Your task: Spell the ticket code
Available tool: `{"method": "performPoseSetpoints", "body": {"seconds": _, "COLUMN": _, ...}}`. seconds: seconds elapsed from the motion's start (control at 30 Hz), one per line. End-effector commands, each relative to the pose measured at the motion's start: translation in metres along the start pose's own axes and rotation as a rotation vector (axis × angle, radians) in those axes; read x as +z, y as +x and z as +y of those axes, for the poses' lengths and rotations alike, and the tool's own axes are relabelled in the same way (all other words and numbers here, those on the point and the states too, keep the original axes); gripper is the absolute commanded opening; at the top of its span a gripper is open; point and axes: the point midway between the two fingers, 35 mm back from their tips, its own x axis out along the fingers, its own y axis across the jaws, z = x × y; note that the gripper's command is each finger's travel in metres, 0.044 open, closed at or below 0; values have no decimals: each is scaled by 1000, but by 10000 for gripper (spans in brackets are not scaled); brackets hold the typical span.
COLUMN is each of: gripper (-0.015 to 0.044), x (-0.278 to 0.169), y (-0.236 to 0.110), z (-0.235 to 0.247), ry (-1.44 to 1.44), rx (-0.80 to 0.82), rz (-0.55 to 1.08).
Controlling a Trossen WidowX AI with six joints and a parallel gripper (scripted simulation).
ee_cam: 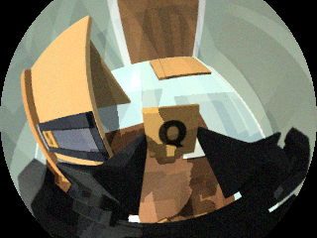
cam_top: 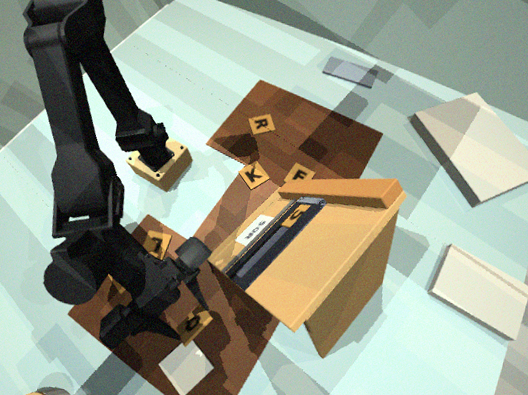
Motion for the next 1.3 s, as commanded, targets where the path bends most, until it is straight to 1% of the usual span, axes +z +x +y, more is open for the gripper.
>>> {"method": "performPoseSetpoints", "body": {"seconds": 0.0, "gripper": 0, "x": -1, "y": 0, "z": 3, "ry": -1, "rx": -2, "rz": 1}}
{"method": "performPoseSetpoints", "body": {"seconds": 1.27, "gripper": 0, "x": -1, "y": 0, "z": 22, "ry": 0, "rx": -1, "rz": 1}}
